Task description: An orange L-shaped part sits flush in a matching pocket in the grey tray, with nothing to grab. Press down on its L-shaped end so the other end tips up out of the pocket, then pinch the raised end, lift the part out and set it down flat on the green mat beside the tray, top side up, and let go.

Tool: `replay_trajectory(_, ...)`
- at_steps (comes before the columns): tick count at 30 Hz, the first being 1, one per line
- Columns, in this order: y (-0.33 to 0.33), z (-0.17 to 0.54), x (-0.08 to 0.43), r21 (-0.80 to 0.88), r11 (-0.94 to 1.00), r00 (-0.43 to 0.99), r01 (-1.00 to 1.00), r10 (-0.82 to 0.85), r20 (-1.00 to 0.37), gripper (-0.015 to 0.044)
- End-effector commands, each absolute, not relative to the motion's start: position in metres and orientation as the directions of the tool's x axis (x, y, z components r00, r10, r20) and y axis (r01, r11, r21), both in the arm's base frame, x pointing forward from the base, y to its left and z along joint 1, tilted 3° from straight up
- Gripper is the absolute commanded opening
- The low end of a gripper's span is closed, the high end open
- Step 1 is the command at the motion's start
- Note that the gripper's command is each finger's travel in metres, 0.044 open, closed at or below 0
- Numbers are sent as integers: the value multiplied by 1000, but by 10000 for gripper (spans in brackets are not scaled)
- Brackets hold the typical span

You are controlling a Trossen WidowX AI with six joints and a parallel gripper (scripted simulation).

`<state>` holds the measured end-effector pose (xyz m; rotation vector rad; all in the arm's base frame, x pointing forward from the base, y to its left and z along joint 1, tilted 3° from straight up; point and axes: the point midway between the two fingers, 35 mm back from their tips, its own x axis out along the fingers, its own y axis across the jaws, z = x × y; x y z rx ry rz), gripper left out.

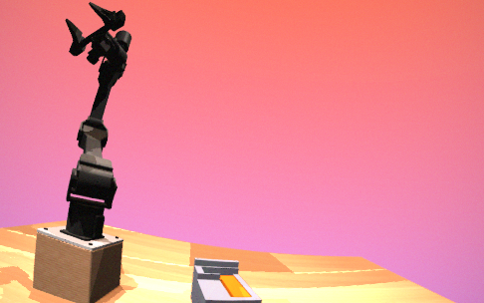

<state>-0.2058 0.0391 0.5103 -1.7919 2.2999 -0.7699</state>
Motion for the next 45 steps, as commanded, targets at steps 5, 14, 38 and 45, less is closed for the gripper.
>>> replay_trajectory(5, 6, 520, -177, -543, 56, -187, -838, -964, 190, 269)
replay_trajectory(14, -62, 526, -93, -687, -147, 102, -712, -989, 107, 180)
replay_trajectory(38, -90, 355, 236, -805, 348, 655, -480, -468, -593, 180)
replay_trajectory(45, -35, 273, 283, -585, 615, 573, -529, -250, -781, 180)
